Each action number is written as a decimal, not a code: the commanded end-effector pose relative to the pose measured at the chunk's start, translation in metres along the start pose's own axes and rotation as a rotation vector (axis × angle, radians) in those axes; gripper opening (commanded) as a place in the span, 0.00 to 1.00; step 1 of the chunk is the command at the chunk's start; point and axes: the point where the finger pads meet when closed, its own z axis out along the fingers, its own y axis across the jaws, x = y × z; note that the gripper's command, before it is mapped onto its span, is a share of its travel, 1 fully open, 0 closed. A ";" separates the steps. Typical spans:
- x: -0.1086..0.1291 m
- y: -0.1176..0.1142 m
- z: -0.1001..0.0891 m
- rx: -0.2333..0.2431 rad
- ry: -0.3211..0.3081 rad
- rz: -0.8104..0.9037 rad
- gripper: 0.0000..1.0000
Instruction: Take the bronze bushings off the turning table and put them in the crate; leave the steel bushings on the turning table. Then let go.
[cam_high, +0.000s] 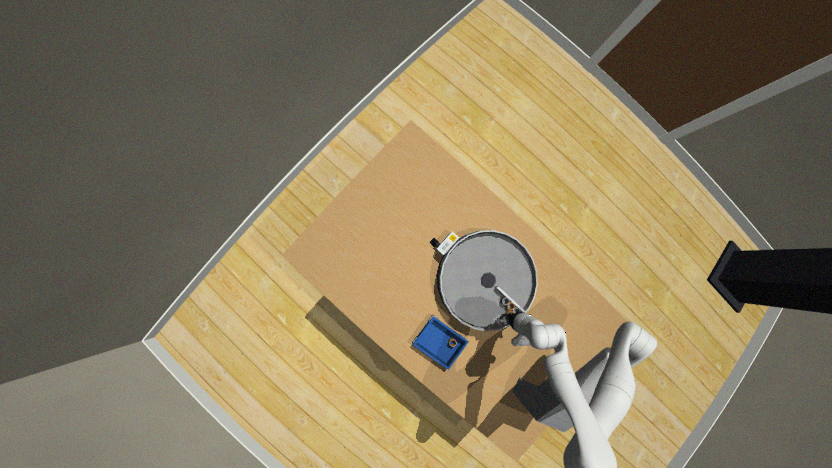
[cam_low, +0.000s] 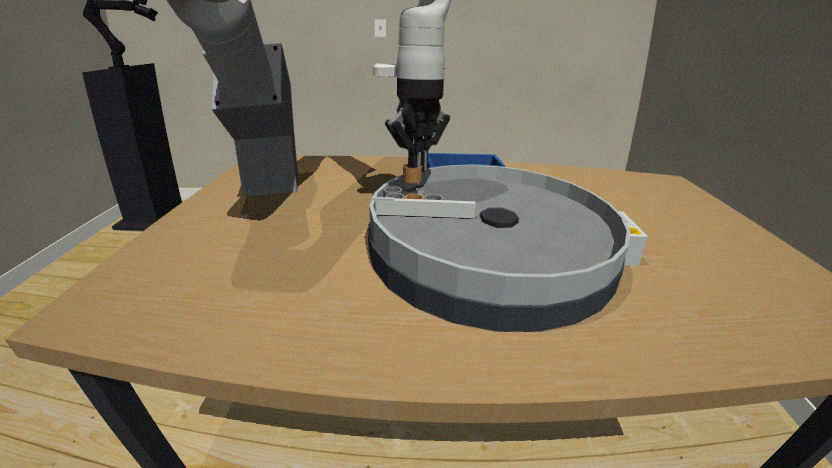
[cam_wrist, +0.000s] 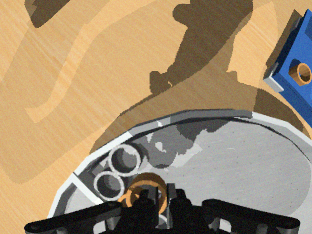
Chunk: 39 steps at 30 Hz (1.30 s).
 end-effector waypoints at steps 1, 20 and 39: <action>0.000 0.001 -0.001 -0.004 0.000 -0.001 0.00; 0.000 0.001 -0.029 -0.005 -0.001 -0.002 0.00; 0.014 0.059 -0.029 -0.004 0.000 -0.001 0.00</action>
